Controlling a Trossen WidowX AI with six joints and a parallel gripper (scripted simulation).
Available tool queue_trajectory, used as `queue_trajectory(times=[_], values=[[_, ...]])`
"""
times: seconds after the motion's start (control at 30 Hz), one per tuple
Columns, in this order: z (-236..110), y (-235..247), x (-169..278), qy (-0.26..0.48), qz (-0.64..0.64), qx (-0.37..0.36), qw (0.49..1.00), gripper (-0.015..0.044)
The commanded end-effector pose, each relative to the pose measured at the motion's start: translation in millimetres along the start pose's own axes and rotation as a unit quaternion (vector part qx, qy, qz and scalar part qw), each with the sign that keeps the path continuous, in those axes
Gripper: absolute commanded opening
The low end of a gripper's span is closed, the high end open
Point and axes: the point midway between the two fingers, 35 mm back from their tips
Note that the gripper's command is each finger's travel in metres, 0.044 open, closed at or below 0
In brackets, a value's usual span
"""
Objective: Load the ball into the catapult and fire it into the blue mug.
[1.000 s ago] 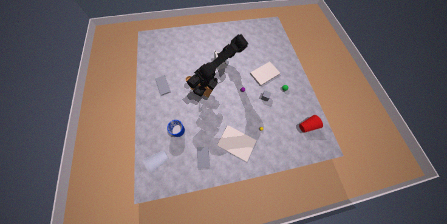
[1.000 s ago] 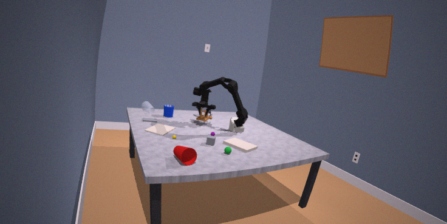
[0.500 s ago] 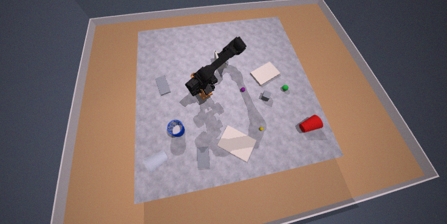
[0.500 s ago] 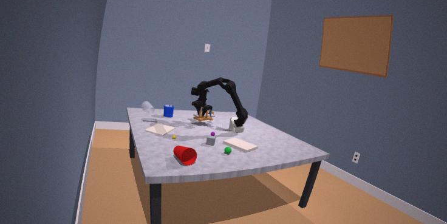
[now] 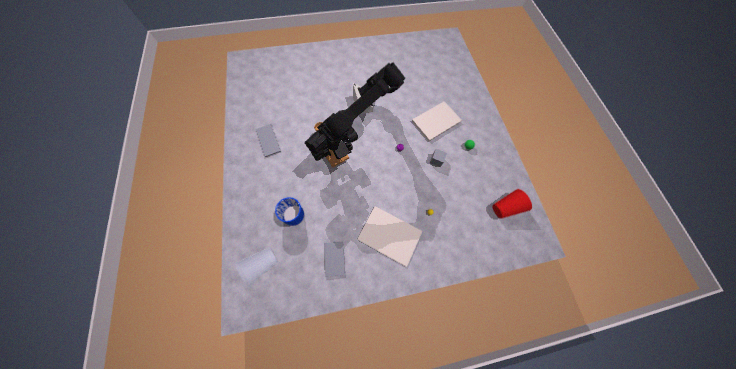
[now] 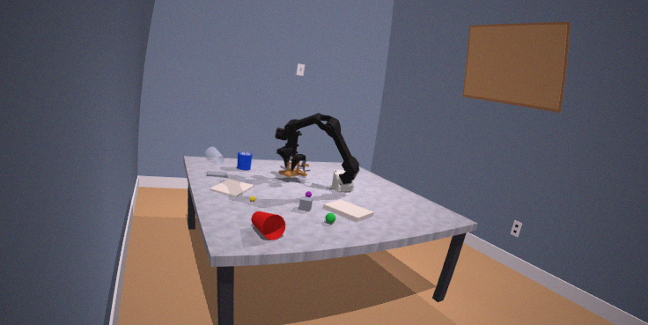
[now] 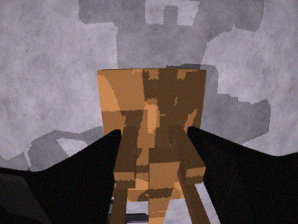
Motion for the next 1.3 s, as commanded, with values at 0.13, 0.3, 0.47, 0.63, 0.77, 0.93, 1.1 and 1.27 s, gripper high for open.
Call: queue_trajectory(times=[0.13, 0.3, 0.47, 0.63, 0.77, 0.93, 1.1, 1.27], values=[[12.5, -1.1, 0.7, -0.001, 0.003, 0.0, 1.0, 0.0], [20.7, -1.3, 0.6, -0.002, 0.003, 0.0, 1.0, 0.0], [28.8, -1.4, 0.7, -0.002, 0.003, 0.0, 1.0, 0.0], [37.0, -1.3, 0.9, -0.002, 0.003, 0.0, 1.0, 0.0], [32.9, -1.0, 0.0, 0.0, 0.0, -0.001, 1.0, 0.0], [32.9, -1.0, 0.0, 0.0, 0.0, -0.001, 1.0, 0.0079], [32.9, -1.0, 0.0, 0.0, 0.0, -0.001, 1.0, 0.021], [32.9, -1.0, 0.0, 0.0, 0.0, -0.001, 1.0, 0.0341]])
Point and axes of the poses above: the point midway between the two fingers, 35 mm back from their tips, its own z axis out along the fingers, its own y axis across the jaws, x = y × z, and after that the axes turned 2 degrees about z, right-handed
